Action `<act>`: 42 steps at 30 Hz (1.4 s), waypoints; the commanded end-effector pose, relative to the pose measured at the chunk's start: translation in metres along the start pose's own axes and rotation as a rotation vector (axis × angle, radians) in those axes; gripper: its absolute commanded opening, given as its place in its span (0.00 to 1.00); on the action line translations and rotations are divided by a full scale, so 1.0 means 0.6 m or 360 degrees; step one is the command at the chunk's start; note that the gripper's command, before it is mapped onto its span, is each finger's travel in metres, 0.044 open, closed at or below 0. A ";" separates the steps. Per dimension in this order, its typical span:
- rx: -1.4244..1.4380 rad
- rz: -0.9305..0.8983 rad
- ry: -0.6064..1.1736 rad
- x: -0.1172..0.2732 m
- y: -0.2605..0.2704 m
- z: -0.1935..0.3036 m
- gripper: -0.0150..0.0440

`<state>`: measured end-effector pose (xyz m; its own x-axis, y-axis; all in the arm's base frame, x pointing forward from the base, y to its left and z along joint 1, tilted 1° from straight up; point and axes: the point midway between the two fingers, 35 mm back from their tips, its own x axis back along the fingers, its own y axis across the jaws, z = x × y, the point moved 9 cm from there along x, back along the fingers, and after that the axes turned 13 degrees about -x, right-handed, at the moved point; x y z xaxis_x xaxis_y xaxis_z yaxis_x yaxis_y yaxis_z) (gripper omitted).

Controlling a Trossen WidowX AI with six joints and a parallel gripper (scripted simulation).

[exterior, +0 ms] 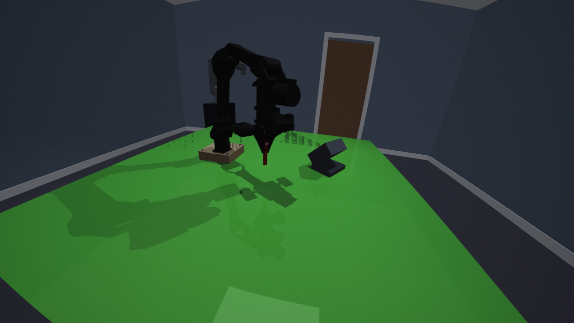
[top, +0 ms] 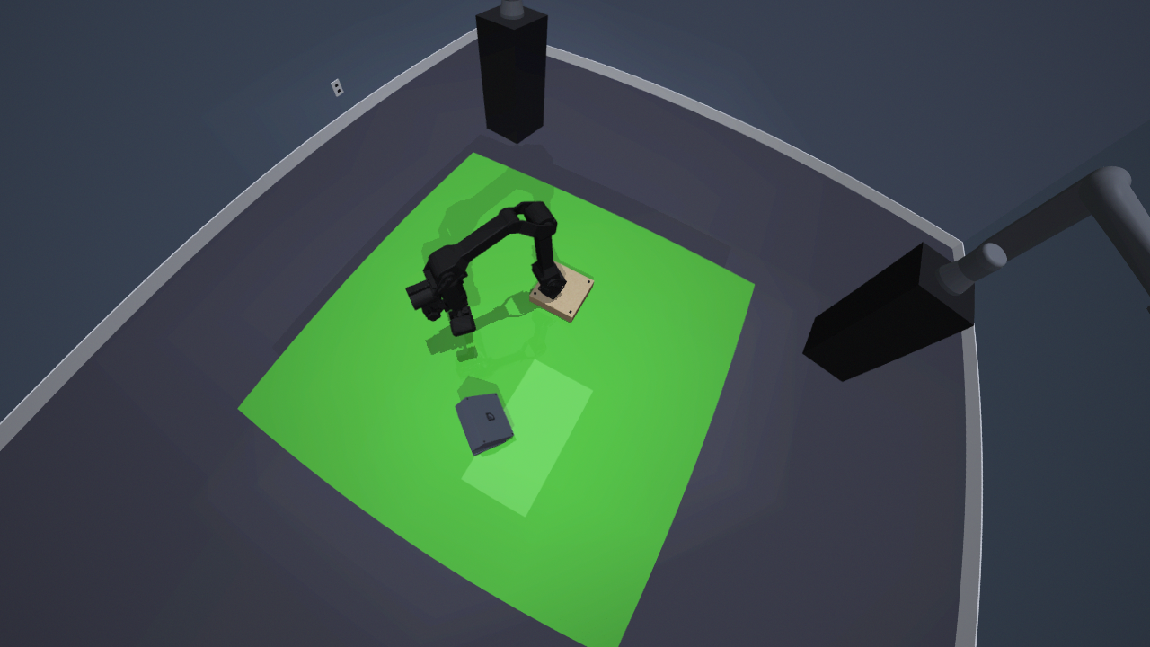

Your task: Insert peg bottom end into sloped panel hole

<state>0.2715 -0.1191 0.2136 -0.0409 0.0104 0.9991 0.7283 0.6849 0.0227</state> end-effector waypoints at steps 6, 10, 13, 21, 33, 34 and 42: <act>0.0013 0.0022 -0.0025 0.006 0.015 0.004 0.25; 0.0019 0.0036 -0.0041 0.006 0.023 0.006 0.25; 0.0023 0.0045 -0.0054 0.006 0.030 0.008 0.25; 0.0034 0.0068 -0.0088 0.007 0.047 0.013 0.25; 0.0049 0.0099 -0.0143 0.008 0.072 0.022 0.25; 0.0050 0.0101 -0.0148 0.008 0.074 0.022 0.25; 0.0060 0.0117 -0.0186 0.009 0.091 0.029 0.25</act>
<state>0.2965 -0.0729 0.2203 -0.0668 0.1327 0.9889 0.7063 0.7063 -0.0471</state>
